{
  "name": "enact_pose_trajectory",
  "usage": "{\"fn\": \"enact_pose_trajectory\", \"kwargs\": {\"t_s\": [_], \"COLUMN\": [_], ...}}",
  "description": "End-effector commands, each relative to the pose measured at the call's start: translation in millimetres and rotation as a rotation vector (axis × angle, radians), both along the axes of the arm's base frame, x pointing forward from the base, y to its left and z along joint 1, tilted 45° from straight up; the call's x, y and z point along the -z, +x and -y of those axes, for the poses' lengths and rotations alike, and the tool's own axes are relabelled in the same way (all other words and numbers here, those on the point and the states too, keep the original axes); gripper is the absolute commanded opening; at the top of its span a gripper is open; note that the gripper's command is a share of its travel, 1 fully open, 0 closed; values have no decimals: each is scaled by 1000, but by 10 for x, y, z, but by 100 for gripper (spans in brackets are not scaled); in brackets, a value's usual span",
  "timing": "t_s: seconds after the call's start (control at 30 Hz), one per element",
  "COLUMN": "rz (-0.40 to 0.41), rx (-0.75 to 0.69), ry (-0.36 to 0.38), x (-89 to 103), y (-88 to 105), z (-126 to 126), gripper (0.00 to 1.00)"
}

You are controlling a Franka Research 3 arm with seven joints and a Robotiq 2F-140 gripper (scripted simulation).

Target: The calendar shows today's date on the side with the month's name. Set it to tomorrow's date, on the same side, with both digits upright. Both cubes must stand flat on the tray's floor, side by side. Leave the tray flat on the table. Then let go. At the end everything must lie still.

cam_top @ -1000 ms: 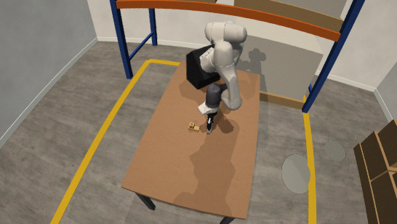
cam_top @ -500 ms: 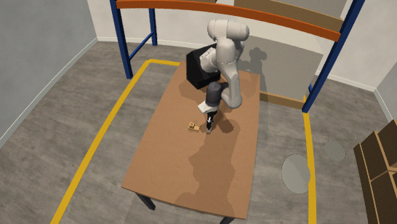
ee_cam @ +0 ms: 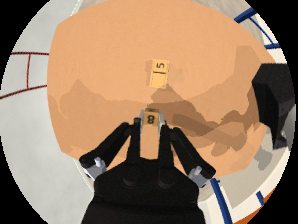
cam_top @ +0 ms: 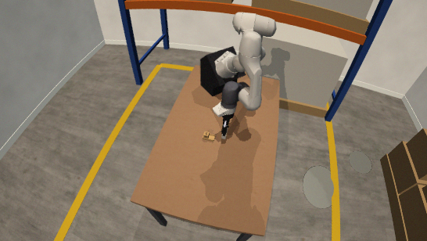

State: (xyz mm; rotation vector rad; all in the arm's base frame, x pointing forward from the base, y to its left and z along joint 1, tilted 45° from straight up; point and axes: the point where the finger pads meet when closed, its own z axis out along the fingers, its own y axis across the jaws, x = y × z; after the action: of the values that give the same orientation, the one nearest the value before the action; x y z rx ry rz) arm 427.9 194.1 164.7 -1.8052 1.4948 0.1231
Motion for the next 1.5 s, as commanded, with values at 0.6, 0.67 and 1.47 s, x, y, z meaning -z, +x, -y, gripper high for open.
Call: {"fn": "enact_pose_trajectory", "kwargs": {"t_s": [0.6, 0.67, 1.47], "rz": [-45, -45, -46], "rx": [-15, -15, -14], "ry": [13, 13, 14], "x": [-323, -323, 100], "y": [-249, -249, 6], "z": [215, 215, 1019], "gripper": [17, 17, 17]}}
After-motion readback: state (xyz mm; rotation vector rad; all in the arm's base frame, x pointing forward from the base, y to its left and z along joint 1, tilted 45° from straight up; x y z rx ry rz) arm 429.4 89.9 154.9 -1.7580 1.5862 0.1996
